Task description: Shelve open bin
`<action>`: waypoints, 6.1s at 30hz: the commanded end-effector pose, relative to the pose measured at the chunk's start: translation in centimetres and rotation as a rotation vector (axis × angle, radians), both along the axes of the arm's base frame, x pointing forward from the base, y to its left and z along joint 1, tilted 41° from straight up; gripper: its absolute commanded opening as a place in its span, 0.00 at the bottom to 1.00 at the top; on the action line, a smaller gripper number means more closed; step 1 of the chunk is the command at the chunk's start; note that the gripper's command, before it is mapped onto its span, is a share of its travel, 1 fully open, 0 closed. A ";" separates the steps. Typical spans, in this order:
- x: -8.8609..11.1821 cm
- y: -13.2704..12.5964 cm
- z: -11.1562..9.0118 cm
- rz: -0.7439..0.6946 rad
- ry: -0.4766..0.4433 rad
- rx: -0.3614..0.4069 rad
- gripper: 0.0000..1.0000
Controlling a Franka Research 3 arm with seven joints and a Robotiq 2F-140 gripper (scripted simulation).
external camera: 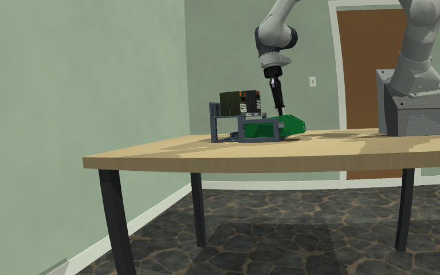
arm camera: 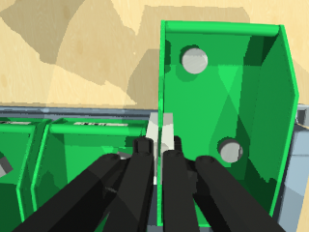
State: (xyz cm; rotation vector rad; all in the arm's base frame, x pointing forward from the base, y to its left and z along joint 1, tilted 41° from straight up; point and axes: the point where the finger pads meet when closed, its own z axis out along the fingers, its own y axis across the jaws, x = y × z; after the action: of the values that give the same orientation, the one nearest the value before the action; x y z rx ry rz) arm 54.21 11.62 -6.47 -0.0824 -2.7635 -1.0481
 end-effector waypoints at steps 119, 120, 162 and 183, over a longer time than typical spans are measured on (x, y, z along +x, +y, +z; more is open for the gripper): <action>2.1 -0.1 -0.4 -0.026 -0.020 -0.006 0.00; 2.1 -0.1 -0.4 -0.026 -0.020 -0.006 0.00; 3.1 -0.2 -0.5 -0.033 -0.028 -0.007 0.00; 3.9 -0.2 -0.6 -0.038 -0.033 -0.008 0.00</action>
State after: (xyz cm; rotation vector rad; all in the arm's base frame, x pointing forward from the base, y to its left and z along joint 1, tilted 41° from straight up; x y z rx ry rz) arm 58.02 11.49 -7.09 -0.1063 -2.8087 -1.0583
